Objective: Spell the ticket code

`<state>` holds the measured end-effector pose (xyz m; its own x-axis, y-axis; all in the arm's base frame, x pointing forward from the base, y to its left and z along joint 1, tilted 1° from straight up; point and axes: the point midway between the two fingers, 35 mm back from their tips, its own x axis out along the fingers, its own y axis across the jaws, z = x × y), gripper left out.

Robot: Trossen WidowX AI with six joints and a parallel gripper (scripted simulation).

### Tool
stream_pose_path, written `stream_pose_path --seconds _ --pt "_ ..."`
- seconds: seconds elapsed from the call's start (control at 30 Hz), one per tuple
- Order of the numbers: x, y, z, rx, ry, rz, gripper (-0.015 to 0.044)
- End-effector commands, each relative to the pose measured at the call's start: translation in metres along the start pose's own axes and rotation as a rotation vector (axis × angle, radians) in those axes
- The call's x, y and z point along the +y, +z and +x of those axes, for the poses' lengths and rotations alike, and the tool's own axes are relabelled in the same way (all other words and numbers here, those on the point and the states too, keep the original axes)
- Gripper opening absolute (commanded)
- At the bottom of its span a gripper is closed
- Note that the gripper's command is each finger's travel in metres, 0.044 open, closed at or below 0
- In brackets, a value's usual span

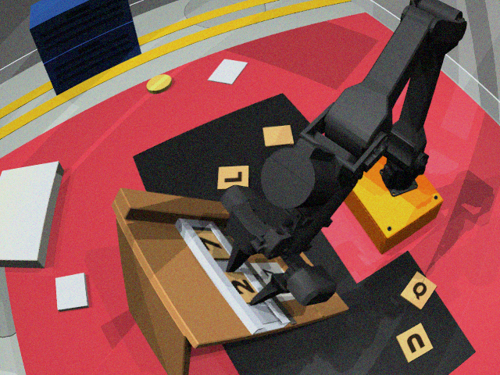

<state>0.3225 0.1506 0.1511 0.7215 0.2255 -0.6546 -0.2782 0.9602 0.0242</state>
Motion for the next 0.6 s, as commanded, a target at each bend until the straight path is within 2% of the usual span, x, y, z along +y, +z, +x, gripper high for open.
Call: stream_pose_path --seconds 0.0,0.57 --pt "-0.002 0.000 0.000 0.001 0.003 -0.006 0.0000" --pt "-0.012 0.000 0.000 0.000 0.002 -0.007 0.0000"
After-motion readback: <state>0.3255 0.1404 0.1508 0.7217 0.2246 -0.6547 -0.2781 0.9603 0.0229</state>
